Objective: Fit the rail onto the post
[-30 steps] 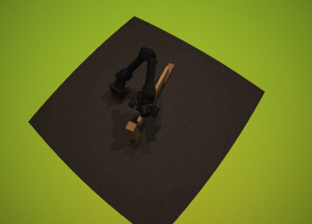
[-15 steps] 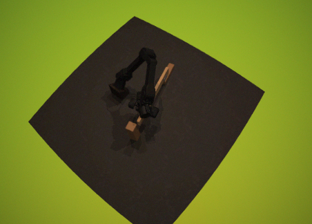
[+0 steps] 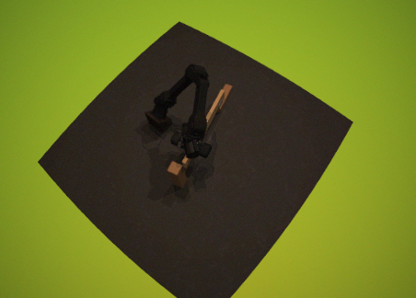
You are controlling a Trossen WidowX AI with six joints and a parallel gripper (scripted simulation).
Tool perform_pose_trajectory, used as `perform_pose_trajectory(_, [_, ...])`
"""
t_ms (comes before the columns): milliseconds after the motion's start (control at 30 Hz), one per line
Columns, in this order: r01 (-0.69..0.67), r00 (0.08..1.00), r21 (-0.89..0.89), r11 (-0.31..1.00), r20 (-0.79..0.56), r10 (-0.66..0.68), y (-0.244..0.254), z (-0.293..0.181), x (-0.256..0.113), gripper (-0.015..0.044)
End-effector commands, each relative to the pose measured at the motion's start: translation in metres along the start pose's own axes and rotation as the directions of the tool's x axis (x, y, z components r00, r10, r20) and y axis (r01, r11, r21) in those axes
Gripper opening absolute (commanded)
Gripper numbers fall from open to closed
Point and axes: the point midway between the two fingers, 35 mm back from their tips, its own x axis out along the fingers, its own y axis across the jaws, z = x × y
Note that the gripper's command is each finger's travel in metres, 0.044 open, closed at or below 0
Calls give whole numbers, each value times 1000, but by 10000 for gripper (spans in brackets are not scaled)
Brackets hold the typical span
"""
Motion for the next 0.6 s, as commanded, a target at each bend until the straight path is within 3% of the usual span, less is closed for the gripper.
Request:
perform_pose_trajectory(0, [8,1000,-3,1000,-7,-8,-2,-4,-4,0])
perform_pose_trajectory(567, [8,1000,-3,1000,-8,-8,-1,-9,-4,0])
